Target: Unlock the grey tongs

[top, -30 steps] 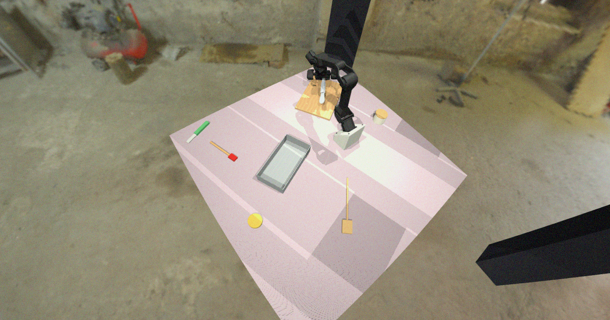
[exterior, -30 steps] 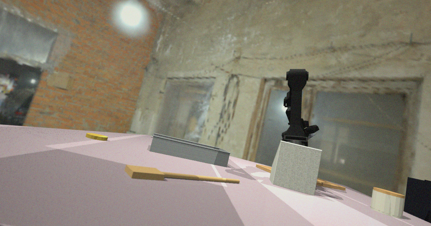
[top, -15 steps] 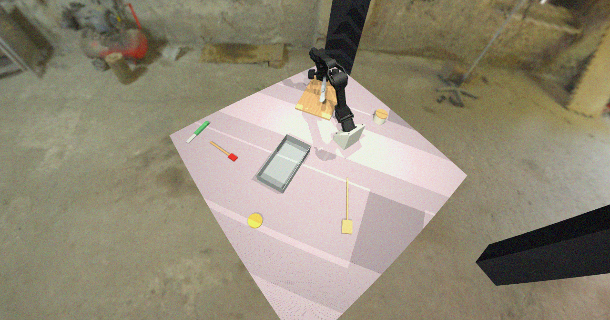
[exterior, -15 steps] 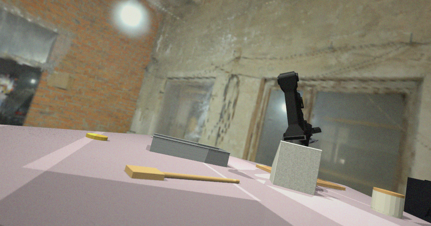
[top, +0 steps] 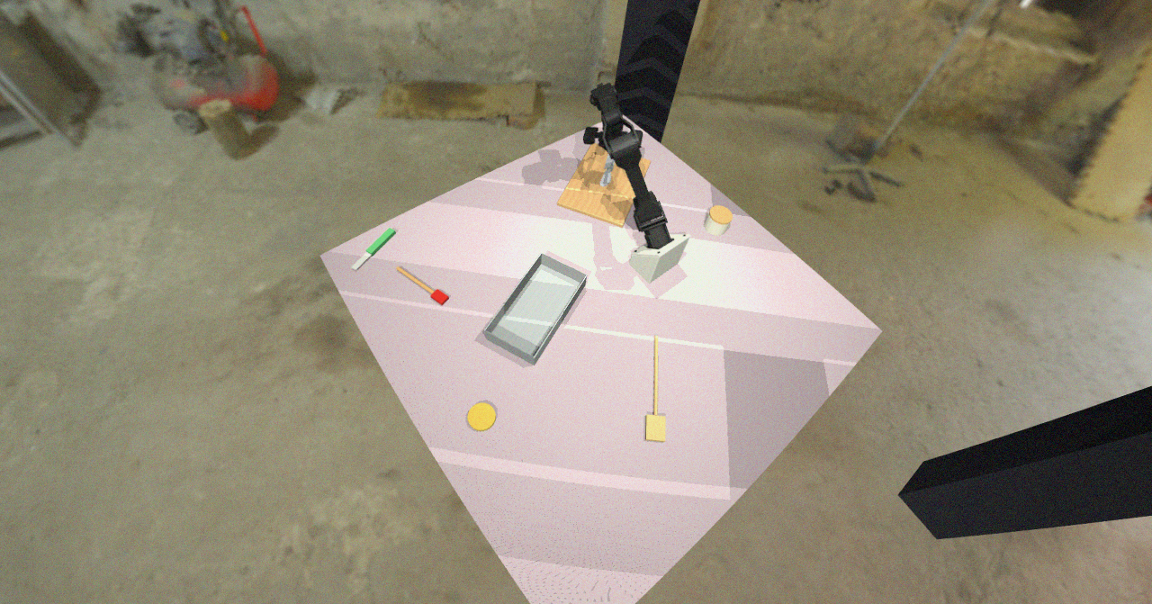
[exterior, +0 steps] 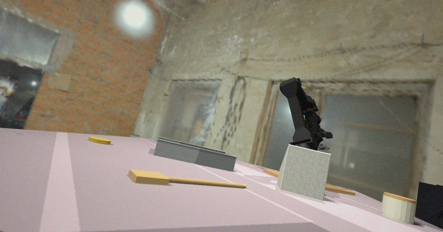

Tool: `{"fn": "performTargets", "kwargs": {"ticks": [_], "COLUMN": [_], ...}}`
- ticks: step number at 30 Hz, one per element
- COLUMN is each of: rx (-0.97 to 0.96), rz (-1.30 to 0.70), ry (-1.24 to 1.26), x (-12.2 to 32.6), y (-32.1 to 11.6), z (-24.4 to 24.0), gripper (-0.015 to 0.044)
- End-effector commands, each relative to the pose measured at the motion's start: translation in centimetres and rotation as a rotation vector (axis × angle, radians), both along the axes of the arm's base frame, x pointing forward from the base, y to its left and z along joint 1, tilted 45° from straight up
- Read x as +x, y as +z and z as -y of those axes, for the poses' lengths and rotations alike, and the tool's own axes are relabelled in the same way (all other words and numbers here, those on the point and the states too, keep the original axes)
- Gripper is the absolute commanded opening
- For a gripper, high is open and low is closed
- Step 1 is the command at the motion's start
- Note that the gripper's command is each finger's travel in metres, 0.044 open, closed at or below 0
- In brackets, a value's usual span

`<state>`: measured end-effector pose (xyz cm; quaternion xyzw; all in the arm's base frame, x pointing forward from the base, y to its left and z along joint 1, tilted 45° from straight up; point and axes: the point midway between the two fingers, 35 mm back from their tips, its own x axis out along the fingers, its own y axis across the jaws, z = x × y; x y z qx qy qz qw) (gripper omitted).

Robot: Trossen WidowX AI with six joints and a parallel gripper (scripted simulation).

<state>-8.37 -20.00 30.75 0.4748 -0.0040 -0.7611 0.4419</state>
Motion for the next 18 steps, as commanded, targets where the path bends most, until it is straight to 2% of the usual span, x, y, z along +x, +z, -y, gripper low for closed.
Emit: {"fn": "performTargets", "kwargs": {"ticks": [1, 18], "rx": [-0.002, -0.053], "rz": [0.041, 0.254], "ry": [0.017, 0.058], "x": [-0.1, -0.8], "y": [0.4, 2.0], "z": [0.0, 0.0], "gripper": [-0.0150, -0.0150]}}
